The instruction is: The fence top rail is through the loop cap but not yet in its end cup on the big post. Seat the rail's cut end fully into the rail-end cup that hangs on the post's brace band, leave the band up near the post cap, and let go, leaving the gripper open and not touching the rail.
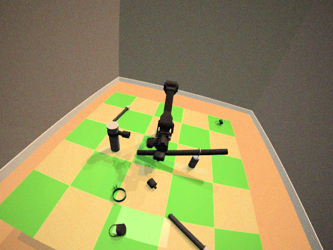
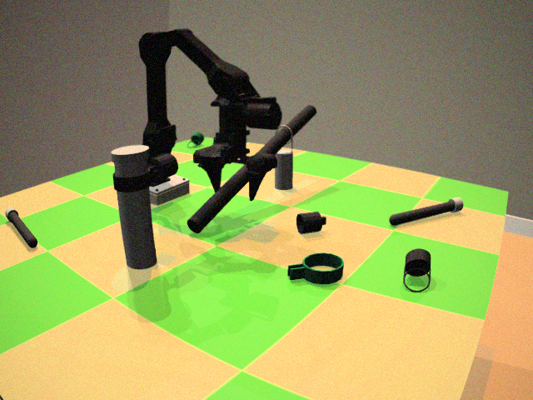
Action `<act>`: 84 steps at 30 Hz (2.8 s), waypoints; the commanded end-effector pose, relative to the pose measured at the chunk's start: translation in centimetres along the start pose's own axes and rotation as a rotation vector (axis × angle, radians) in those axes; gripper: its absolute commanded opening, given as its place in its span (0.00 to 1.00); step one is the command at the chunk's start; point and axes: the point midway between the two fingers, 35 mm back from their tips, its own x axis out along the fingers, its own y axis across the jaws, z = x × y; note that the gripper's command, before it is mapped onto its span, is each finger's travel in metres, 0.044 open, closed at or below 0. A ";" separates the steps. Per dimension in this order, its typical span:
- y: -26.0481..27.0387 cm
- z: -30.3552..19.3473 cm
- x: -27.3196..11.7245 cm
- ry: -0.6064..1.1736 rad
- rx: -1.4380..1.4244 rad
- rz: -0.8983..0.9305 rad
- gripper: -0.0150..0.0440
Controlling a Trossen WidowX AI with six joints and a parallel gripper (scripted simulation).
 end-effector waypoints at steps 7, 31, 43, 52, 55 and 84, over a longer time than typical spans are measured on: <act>-0.3 0.0 0.6 0.002 -0.004 -0.009 0.73; 0.0 0.7 -1.8 -0.086 -0.003 -0.017 0.25; 0.0 2.8 -7.8 -0.337 -0.007 -0.011 0.25; -0.1 2.8 -7.7 -0.337 -0.009 -0.018 0.25; -0.2 2.7 -7.5 -0.332 -0.010 -0.021 0.25; 0.5 3.1 -8.5 -0.332 -0.009 -0.020 0.25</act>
